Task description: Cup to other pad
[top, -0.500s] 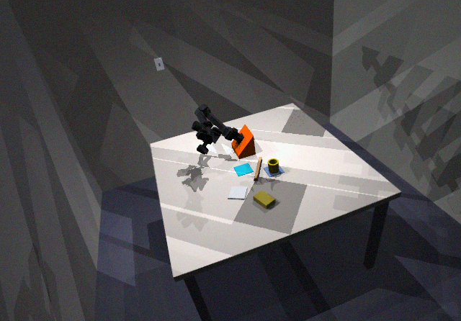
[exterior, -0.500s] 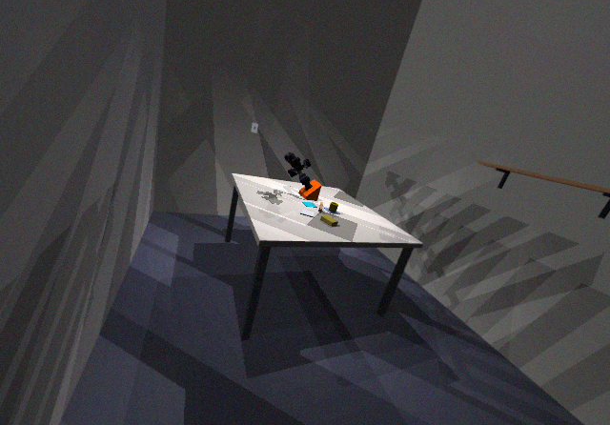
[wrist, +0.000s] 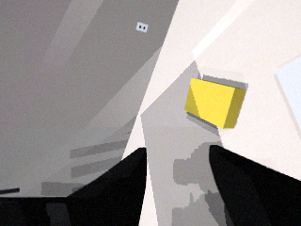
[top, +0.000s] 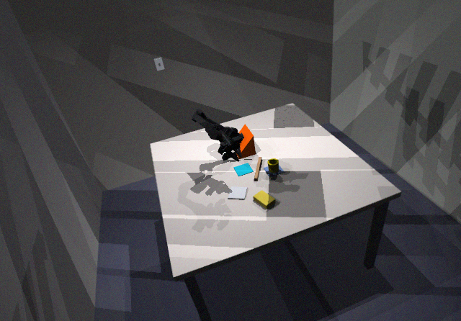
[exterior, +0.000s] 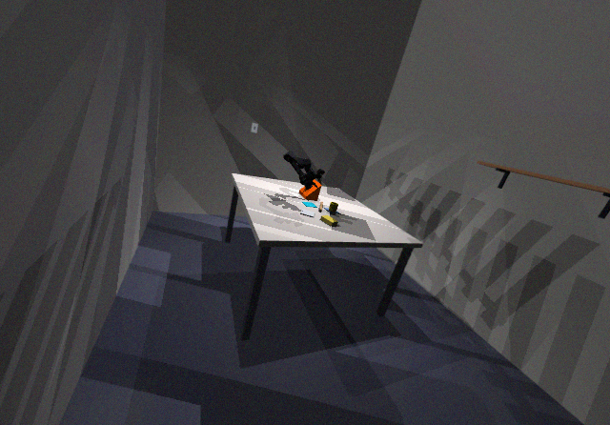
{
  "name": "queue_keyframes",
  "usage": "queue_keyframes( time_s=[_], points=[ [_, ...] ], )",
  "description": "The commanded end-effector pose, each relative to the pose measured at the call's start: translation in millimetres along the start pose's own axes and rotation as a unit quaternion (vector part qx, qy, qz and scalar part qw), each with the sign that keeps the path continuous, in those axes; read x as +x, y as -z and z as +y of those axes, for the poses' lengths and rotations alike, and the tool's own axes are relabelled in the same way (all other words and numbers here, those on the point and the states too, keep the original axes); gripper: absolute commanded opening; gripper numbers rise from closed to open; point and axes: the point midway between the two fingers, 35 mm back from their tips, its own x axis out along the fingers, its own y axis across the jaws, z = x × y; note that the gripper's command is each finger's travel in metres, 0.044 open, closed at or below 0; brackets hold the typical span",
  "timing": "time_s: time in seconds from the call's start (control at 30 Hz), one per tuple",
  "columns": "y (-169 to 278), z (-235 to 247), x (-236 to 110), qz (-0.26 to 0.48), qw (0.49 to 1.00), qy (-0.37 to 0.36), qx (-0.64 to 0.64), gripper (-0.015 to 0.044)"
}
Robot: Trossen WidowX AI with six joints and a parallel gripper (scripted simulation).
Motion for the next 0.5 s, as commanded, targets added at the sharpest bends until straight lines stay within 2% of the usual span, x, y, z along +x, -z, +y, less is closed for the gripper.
queue_keyframes(
  time_s=[0.0, 0.23, 0.47],
  points=[
    [58, 0, 33, 0.094, 0.990, 0.094, 0.038, 0.0166],
    [147, -1, 59, 0.180, 0.950, 0.243, 0.077, 0.0166],
    [217, -15, 63, 0.168, 0.895, 0.408, 0.064, 0.0166]
  ],
)
